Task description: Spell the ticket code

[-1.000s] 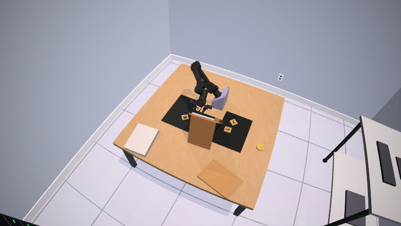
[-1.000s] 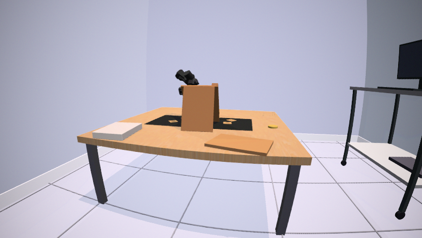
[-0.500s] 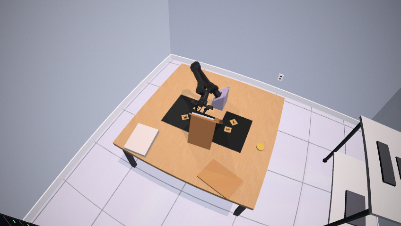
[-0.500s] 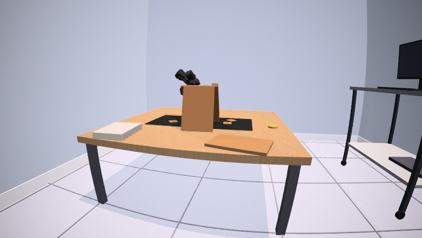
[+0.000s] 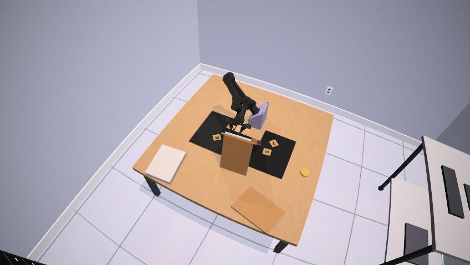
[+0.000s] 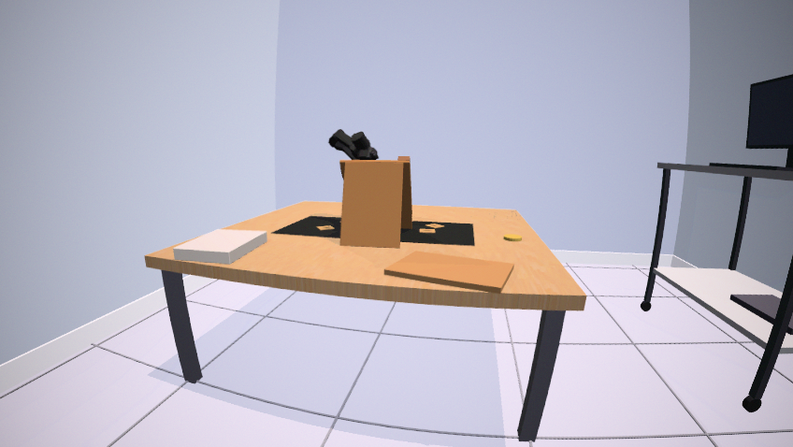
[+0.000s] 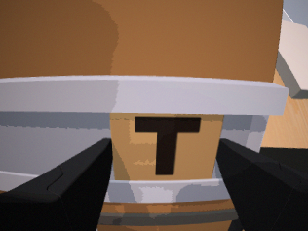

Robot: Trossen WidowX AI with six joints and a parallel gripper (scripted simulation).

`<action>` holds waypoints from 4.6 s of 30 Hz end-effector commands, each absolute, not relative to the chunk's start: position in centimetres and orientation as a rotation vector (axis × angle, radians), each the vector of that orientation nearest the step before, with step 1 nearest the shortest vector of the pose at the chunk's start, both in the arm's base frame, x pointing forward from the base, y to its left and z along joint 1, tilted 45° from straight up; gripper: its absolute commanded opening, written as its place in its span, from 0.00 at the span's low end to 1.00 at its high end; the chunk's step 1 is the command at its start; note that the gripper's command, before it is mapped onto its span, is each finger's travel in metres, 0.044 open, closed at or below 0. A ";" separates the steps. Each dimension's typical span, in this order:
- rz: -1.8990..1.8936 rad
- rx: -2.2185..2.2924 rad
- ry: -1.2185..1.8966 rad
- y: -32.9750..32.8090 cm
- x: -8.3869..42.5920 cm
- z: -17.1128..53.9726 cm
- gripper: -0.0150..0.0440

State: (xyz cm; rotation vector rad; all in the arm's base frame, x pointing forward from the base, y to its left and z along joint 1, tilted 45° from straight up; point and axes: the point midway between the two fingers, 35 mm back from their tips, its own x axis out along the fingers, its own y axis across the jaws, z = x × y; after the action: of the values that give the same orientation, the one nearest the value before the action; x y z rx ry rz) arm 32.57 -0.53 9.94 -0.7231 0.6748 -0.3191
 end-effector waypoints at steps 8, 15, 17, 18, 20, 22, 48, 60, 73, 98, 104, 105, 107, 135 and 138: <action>-0.321 -0.722 0.676 0.0 32.6 9.4 0.25; -0.321 -0.722 0.676 0.3 32.6 9.1 0.25; -0.321 -0.722 0.676 0.4 32.6 9.0 0.25; -0.321 -0.722 0.676 0.4 32.6 8.9 0.25; -0.321 -0.722 0.676 0.5 32.6 8.8 0.25; -0.321 -0.722 0.676 0.6 32.6 8.8 0.25; -0.320 -0.721 0.676 1.7 32.7 7.7 0.25; -0.320 -0.721 0.676 2.2 32.8 7.2 0.25; -0.320 -0.720 0.675 2.8 32.8 6.7 0.25; -0.320 -0.719 0.675 3.8 32.8 5.7 0.25; -0.320 -0.719 0.675 4.0 32.8 5.5 0.25; -0.320 -0.719 0.675 4.1 32.8 5.5 0.25; -0.320 -0.719 0.675 4.1 32.9 5.4 0.25; -0.319 -0.718 0.675 5.3 32.9 4.3 0.25; -0.319 -0.718 0.675 5.4 32.9 4.2 0.25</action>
State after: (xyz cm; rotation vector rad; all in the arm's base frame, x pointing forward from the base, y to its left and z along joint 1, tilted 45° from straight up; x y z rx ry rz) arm 32.90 5.24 4.36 -0.7185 0.6764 -0.3168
